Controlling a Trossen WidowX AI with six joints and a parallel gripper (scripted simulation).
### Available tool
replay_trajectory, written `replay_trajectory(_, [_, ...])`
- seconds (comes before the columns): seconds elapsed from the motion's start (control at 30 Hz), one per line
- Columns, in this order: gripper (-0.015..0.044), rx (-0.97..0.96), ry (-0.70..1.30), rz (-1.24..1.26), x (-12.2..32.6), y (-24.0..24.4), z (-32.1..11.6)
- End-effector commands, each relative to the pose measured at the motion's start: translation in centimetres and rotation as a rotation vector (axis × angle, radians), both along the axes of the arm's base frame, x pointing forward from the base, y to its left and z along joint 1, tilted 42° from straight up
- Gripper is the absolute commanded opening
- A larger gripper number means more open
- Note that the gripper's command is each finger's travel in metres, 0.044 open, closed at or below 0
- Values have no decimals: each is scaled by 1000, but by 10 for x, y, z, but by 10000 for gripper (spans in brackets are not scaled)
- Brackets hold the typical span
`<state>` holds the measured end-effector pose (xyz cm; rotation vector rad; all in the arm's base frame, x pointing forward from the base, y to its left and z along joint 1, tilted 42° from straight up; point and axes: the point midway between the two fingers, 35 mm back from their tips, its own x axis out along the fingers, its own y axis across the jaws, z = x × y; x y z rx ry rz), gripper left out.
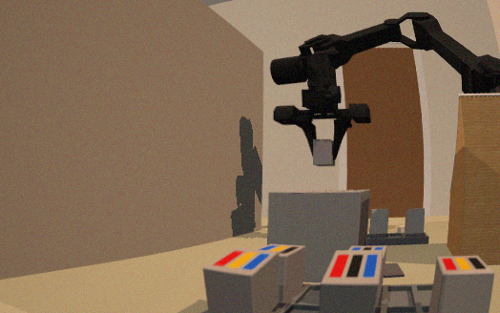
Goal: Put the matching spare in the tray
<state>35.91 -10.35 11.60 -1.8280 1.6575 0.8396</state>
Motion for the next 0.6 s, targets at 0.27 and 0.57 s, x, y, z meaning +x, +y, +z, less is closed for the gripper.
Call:
replay_trajectory(0.27, [0, 3, 9, 4, 1, -8, -12])
replay_trajectory(0.57, [0, 4, 9, 3, 3, -15, -20])
